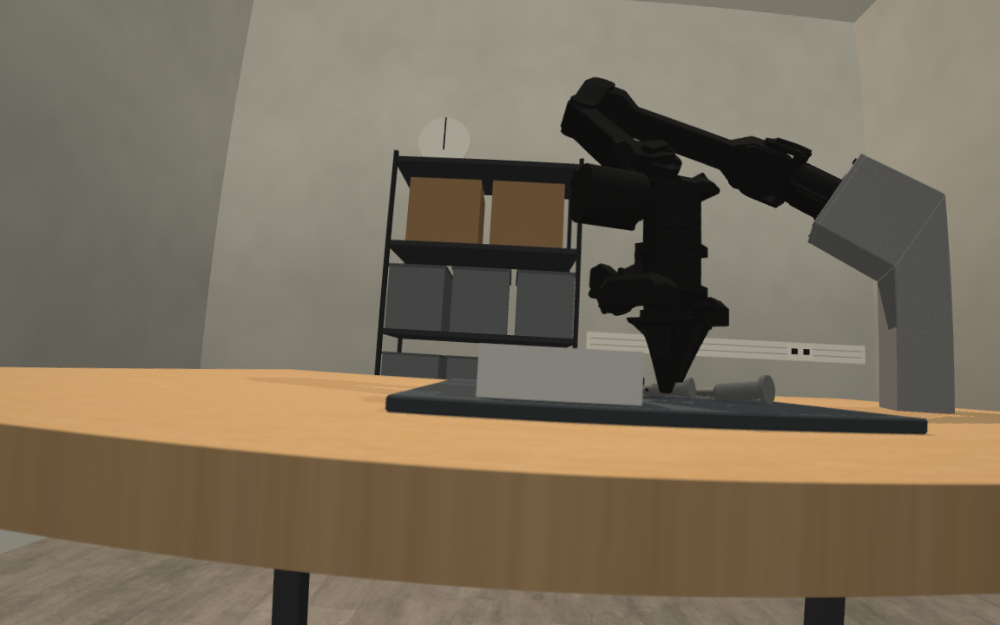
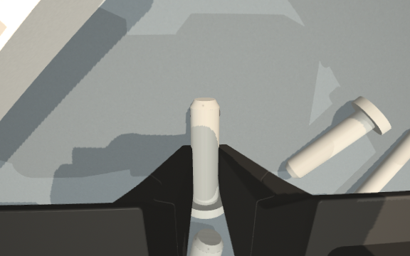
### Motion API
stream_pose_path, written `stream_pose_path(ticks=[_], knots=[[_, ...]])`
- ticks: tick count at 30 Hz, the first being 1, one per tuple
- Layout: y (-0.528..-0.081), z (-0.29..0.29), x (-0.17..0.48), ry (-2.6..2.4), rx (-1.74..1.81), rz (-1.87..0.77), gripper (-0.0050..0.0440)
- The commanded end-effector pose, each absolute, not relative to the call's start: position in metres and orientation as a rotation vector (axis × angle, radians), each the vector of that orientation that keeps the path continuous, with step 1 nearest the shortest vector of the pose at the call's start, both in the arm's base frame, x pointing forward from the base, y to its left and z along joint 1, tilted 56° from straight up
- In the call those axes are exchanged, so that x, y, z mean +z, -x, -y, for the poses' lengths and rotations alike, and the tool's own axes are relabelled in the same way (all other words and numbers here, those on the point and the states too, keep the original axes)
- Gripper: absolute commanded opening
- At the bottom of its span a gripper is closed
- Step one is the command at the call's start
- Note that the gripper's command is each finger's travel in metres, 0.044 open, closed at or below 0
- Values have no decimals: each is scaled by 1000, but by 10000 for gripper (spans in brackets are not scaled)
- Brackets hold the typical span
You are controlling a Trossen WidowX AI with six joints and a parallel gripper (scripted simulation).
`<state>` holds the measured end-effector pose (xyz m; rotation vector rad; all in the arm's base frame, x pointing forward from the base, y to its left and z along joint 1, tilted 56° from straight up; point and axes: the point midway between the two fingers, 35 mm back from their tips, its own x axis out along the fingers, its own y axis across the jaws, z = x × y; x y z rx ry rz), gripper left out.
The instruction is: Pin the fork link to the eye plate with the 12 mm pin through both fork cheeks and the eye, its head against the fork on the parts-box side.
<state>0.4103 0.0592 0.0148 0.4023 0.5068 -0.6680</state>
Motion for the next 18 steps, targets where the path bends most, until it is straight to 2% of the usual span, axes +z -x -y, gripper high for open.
stream_pose_path(ticks=[1, 18], knots=[[-412, -59, 17, -408, -667, -502, -50], [-406, -64, 26, -415, -664, -492, -50]])
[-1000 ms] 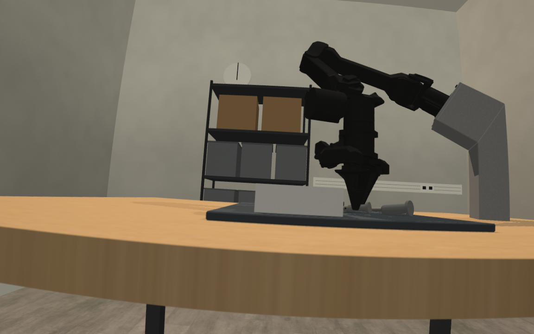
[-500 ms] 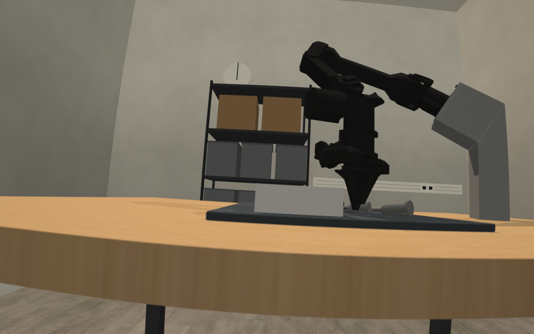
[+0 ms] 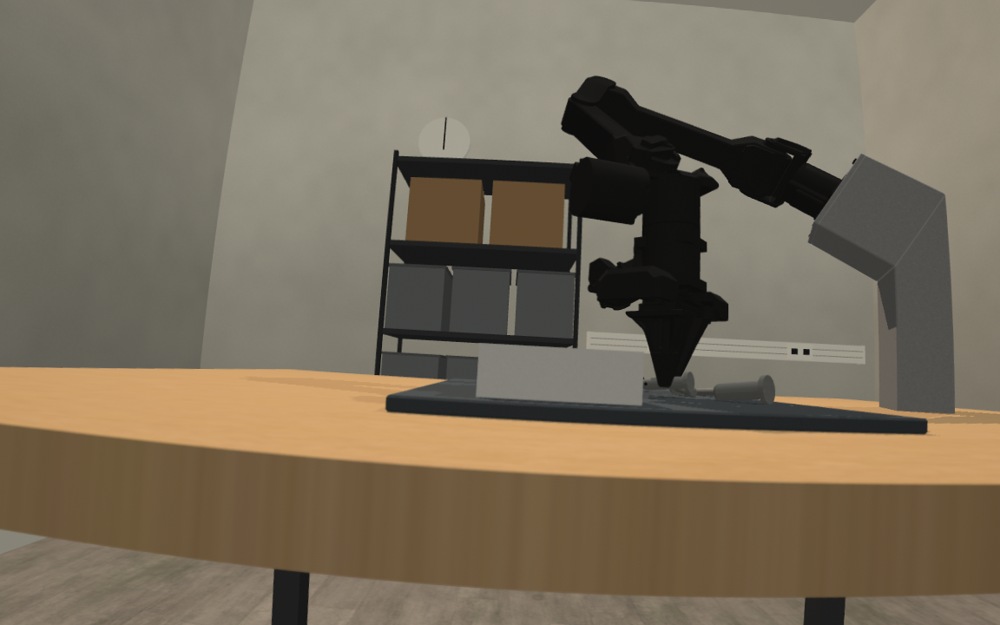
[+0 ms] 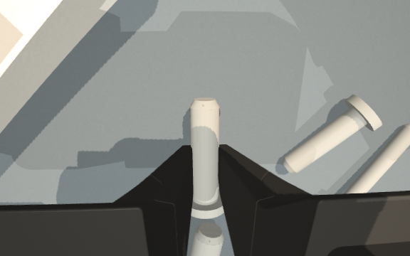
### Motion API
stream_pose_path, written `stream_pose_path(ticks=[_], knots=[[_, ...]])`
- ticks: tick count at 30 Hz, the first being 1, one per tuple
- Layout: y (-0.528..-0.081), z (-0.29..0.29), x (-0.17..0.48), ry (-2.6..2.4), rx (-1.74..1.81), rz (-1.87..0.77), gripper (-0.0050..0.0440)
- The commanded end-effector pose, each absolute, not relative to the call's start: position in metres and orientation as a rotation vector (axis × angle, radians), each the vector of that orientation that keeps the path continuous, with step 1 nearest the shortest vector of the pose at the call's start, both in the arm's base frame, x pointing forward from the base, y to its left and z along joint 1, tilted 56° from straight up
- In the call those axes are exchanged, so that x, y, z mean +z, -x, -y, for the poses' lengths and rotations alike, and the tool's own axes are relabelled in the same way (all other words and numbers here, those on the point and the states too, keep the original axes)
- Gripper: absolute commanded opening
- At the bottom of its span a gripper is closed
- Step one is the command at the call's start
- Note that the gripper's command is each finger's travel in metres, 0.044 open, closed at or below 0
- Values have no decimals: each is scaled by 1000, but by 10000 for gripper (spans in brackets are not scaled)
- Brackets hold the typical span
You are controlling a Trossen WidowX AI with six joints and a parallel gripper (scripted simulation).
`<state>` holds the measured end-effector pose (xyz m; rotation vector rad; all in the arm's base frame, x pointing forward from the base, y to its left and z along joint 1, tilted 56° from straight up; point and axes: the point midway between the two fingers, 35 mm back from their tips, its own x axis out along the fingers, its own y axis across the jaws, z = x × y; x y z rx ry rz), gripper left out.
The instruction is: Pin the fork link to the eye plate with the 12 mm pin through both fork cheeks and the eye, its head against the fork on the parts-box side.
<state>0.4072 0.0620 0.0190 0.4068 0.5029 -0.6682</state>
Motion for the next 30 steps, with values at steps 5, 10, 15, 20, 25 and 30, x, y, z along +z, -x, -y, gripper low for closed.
stream_pose_path(ticks=[5, 10, 15, 20, 25, 30], knots=[[-403, -66, 28, -415, -664, -492, -50], [-399, -69, 31, -415, -664, -492, -50], [-394, -72, 35, -415, -664, -492, -50], [-392, -74, 37, -416, -663, -492, -50], [-388, -76, 40, -416, -663, -492, -50], [-385, -79, 43, -416, -663, -493, -50]])
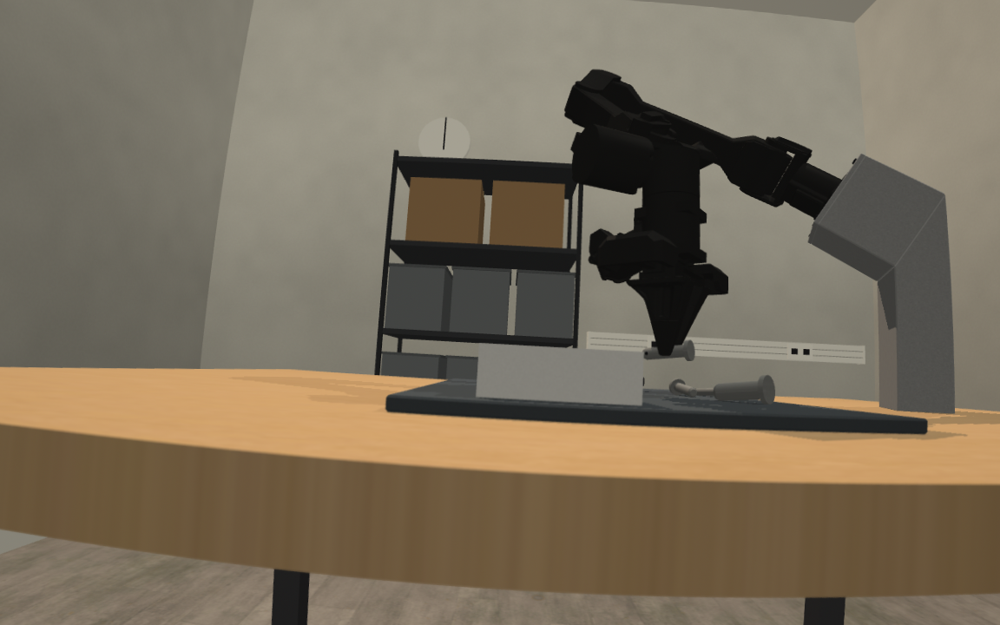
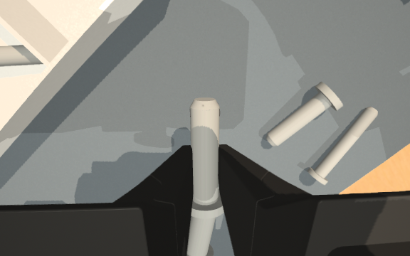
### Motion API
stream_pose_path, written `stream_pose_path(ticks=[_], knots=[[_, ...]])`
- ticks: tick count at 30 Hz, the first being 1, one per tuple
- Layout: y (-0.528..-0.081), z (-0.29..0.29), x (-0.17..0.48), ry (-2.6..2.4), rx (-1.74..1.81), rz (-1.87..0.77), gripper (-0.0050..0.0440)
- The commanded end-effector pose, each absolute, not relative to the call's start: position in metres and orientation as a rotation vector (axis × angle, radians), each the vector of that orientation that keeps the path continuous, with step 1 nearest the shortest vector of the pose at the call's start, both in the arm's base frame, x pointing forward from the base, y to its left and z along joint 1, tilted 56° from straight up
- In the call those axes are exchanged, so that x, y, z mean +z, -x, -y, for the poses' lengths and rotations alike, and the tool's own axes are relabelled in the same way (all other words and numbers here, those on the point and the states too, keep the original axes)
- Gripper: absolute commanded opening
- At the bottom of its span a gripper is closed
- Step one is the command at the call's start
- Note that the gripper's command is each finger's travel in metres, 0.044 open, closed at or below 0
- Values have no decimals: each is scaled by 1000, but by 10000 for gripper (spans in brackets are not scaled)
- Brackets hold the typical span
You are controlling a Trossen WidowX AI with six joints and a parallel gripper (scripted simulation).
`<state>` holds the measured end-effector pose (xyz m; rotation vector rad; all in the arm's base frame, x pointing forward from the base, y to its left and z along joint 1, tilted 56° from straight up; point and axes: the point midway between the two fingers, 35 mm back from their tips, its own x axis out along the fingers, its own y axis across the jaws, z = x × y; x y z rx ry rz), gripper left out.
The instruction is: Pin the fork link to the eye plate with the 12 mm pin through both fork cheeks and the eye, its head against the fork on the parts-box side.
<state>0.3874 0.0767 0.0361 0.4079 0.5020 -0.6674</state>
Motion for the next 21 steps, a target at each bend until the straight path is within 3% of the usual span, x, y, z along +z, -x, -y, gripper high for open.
stream_pose_path(ticks=[1, 21], knots=[[-385, -79, 43, -416, -663, -493, -50], [-383, -80, 43, -413, -664, -497, -50]])
